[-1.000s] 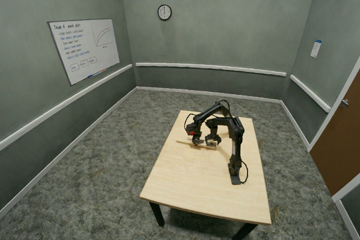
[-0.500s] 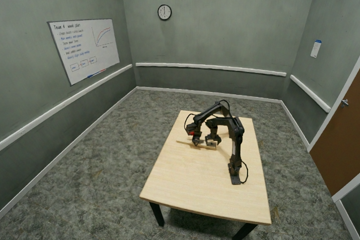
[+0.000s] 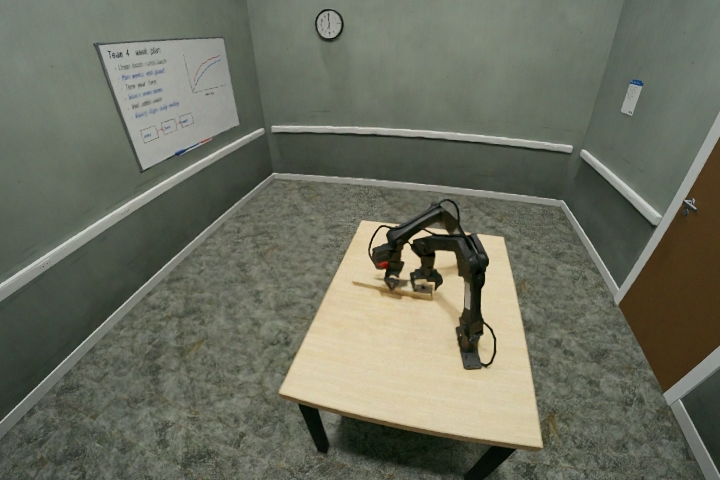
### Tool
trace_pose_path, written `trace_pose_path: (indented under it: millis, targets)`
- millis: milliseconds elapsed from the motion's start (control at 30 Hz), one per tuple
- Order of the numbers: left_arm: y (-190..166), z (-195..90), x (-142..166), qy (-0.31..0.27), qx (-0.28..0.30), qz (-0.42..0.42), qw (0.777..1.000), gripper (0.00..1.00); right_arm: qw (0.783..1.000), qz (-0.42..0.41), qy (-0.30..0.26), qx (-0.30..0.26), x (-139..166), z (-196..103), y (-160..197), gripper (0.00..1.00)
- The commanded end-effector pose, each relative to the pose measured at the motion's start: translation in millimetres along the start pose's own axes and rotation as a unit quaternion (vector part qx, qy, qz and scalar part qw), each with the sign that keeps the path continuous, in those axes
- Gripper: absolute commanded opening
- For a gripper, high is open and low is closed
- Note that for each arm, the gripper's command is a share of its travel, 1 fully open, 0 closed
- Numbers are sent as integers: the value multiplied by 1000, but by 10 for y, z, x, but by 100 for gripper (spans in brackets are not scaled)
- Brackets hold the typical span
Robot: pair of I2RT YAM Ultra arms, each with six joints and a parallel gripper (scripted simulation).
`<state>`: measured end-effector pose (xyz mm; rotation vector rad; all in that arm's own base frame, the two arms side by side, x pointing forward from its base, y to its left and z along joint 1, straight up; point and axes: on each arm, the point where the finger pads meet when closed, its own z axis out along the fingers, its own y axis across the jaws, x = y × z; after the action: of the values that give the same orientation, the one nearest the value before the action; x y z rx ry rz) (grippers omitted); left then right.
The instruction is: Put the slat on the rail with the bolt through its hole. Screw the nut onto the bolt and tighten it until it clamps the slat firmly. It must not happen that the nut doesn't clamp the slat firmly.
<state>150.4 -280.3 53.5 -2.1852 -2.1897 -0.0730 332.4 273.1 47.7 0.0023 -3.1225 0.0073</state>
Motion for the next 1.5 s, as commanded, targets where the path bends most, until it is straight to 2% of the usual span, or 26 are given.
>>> trace_pose_path:
  millis: [0,867,1467]
  targets:
    - [12,-30,-22,-6,-3,0,1000,100,1000,-1,-13,-4,-28,-191,10,100]
    - [12,-30,-22,-6,-3,0,1000,100,1000,1,-20,-6,4,-505,15,100]
    - [12,-30,-22,-6,-3,0,1000,100,1000,0,-15,-7,-6,-443,10,100]
